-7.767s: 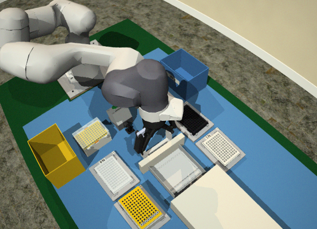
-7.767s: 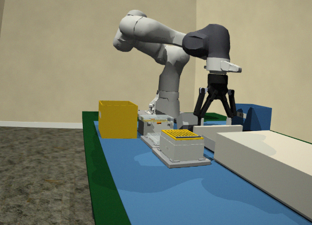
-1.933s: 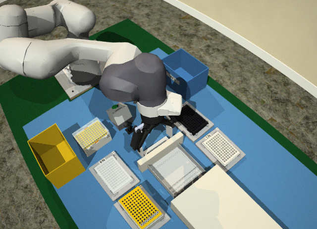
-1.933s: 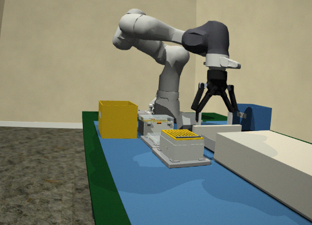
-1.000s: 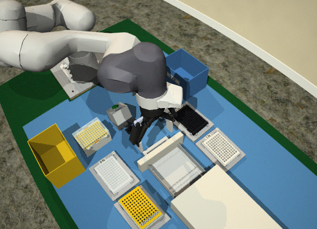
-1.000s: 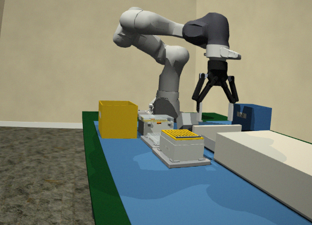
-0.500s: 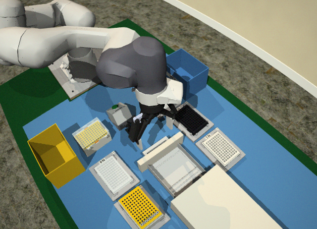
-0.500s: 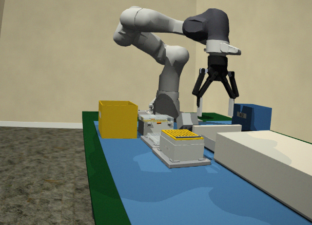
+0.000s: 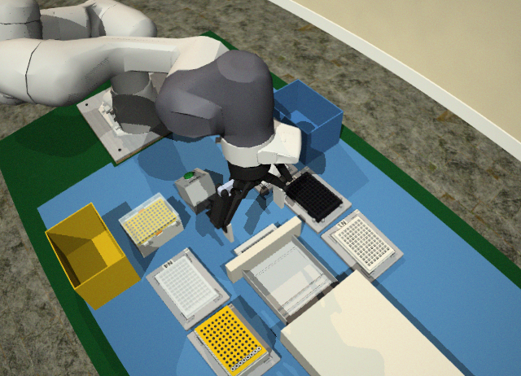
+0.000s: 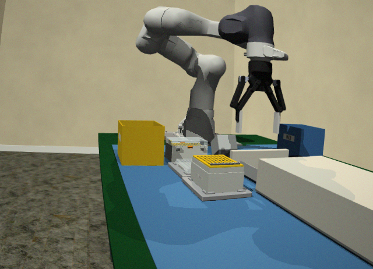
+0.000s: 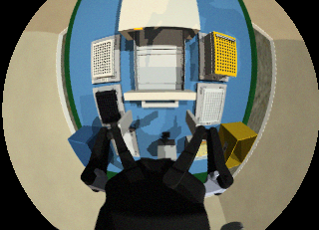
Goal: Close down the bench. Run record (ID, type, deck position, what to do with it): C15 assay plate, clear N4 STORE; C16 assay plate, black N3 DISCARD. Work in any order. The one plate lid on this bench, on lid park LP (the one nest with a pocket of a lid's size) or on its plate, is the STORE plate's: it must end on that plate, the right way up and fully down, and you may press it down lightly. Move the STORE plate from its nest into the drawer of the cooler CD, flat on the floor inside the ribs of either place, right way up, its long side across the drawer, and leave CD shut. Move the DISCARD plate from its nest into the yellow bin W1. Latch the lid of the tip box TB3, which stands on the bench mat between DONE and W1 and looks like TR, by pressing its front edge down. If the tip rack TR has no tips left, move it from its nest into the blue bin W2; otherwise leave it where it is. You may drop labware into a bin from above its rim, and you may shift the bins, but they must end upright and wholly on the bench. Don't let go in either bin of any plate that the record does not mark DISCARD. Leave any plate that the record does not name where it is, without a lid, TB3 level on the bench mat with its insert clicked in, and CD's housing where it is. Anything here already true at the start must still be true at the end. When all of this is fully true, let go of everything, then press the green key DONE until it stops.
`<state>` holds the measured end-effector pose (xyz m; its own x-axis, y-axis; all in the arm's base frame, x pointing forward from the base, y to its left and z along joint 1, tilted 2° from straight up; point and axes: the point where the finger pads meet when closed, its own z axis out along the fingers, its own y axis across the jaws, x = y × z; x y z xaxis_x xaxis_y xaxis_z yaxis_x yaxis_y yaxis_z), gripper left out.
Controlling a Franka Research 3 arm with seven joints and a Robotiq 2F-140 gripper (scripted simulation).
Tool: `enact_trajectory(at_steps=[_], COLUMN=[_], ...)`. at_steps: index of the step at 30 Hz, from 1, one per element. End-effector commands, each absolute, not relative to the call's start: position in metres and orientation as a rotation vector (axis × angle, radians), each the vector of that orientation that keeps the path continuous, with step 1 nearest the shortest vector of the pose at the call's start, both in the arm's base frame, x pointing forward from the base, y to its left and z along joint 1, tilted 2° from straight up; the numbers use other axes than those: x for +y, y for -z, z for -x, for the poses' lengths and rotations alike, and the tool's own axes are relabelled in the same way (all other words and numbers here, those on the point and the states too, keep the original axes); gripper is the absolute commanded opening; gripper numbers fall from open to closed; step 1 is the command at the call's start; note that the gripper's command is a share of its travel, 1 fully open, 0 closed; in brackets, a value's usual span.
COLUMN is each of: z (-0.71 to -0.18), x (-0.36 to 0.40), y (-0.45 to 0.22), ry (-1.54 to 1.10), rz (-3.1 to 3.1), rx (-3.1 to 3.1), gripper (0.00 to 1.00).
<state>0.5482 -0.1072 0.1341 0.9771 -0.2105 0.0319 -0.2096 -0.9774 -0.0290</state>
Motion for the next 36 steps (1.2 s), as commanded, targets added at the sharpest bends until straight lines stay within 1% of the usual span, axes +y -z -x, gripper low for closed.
enact_trajectory(at_steps=[1,19,33,34,36], z=[-0.546,-0.545,-0.545,-0.543,-0.538], x=[-0.109,-0.109,-0.109,-0.106,-0.100], y=[-0.139,-0.160,-0.160,-0.160,-0.160], ry=[0.044,0.044,0.044,0.044,0.044], rz=[3.100,3.100,3.100,3.101,3.101], rx=[0.321,0.321,0.321,0.315,0.315], gripper=[0.87,0.87,0.87,0.66,0.66])
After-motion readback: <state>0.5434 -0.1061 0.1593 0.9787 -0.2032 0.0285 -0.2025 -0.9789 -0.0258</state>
